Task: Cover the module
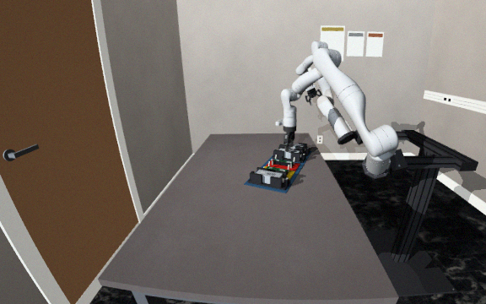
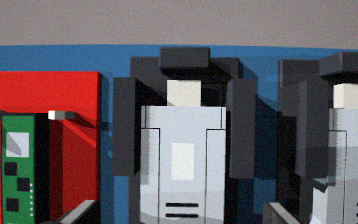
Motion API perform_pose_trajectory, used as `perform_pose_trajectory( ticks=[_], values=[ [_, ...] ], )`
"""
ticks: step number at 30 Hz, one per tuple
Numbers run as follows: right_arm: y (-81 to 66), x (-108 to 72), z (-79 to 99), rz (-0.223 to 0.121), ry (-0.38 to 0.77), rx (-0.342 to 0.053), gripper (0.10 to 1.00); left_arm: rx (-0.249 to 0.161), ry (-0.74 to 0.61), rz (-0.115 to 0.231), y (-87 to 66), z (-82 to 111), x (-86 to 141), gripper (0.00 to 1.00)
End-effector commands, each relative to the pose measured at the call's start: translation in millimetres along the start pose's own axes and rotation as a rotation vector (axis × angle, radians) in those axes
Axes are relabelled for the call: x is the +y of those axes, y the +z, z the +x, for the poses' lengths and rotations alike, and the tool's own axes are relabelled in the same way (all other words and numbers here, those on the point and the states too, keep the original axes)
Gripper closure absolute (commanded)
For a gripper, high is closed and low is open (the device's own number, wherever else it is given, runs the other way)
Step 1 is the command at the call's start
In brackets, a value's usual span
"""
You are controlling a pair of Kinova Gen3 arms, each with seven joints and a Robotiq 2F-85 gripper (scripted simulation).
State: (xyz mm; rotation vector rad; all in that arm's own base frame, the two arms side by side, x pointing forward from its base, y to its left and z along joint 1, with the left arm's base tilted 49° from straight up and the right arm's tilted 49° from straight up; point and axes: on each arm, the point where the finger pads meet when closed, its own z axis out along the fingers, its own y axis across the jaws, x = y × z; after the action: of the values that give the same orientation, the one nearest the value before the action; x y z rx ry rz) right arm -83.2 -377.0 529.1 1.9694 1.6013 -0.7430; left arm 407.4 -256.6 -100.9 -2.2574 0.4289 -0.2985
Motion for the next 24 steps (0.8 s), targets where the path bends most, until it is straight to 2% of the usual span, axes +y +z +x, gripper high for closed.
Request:
perform_pose_trajectory(
  ticks=[1, 10, 18, 24],
  values=[
    [-0.4, -0.4, -0.3, 0.000, 0.001, -0.001, 0.100, 0.002, 0.001, -0.002, -0.3, 0.5, 0.6, 0.002],
    [-0.4, -0.4, -0.3, 0.000, 0.001, -0.001, 0.100, -0.001, 0.005, -0.001, 8.4, 0.3, 0.8, 0.002],
    [-0.4, -0.4, -0.3, 0.000, 0.001, -0.001, 0.100, 0.001, 0.000, -0.001, 7.2, 1.5, 0.5, 0.002],
    [-0.4, -0.4, -0.3, 0.000, 0.001, -0.001, 0.100, 0.000, 0.003, -0.001, 14.7, 0.7, 0.7, 0.002]
  ],
)
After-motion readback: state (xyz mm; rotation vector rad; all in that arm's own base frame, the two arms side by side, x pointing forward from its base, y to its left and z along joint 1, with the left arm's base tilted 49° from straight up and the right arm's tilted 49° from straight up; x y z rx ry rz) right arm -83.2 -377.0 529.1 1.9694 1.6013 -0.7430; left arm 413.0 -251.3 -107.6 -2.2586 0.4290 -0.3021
